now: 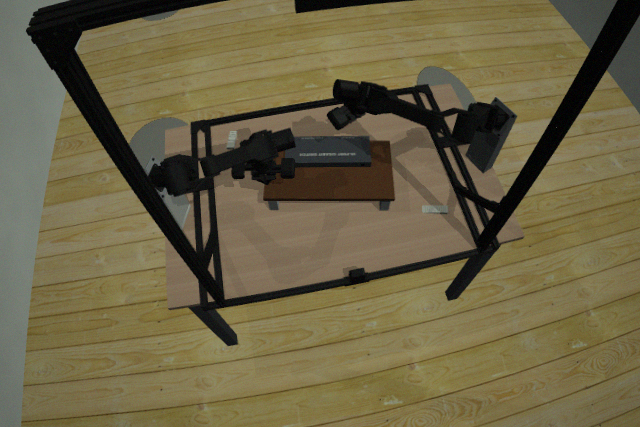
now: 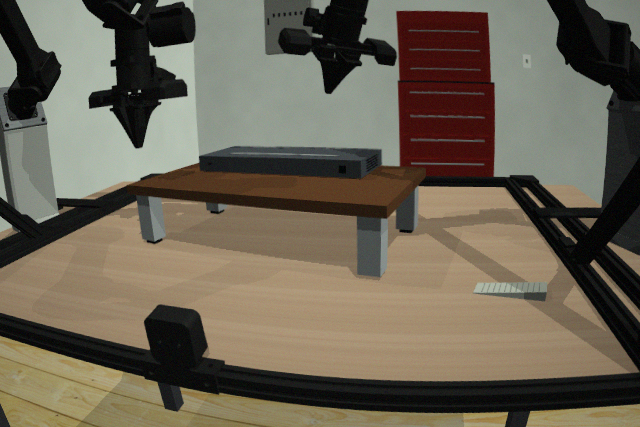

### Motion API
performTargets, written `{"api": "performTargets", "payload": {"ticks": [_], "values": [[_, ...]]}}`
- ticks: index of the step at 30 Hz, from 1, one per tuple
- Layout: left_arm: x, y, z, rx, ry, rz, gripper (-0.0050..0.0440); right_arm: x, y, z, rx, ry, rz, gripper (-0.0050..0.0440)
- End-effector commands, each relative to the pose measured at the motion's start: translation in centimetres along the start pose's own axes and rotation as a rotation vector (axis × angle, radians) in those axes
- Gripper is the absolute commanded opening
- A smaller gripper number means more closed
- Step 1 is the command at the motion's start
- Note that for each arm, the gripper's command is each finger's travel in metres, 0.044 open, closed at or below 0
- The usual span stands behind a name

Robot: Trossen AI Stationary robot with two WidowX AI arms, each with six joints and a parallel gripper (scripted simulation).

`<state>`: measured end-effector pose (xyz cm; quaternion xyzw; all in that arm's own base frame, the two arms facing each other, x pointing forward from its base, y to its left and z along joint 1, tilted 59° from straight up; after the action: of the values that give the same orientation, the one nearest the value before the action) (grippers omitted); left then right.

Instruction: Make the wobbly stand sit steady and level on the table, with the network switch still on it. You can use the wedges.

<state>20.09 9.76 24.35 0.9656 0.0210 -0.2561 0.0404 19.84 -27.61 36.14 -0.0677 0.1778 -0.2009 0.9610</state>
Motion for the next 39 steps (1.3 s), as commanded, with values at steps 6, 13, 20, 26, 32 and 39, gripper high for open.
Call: {"api": "performTargets", "payload": {"ticks": [6, 13, 20, 26, 32, 39], "values": [[0.0, 0.0, 0.0, 0.0, 0.0, 0.0, 0.0, -3.4, -4.1, 9.3, -0.411, -0.182, -0.281, 0.0], [0.0, 0.0, 0.0, 0.0, 0.0, 0.0, 0.0, -4.6, -4.8, 11.6, -0.522, -0.231, -0.371, 0.0], [0.0, 0.0, 0.0, 0.0, 0.0, 0.0, 0.0, -8.6, -5.2, 17.1, -0.73, -0.332, -0.569, 0.0], [0.0, 0.0, 0.0, 0.0, 0.0, 0.0, 0.0, -12.8, -5.3, 22.2, -0.923, -0.424, -0.789, 0.0], [0.0, 0.0, 0.0, 0.0, 0.0, 0.0, 0.0, -13.3, -4.7, 22.0, -0.918, -0.43, -0.788, 0.0], [0.0, 0.0, 0.0, 0.0, 0.0, 0.0, 0.0, -20.0, -3.3, 28.0, -1.132, -0.545, -1.112, 0.0]]}}
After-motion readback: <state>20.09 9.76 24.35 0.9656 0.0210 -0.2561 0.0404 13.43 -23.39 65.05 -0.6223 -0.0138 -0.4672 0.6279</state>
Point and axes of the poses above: on each arm, the point midway between the two fingers, 35 mm back from their tips, its own x axis out along the fingers, its own z axis across the jaws, y = z × x, the point moved 1 cm from there along -x, back along the fingers, and after that the axes turned 5 degrees about x, right-handed, at the moved point
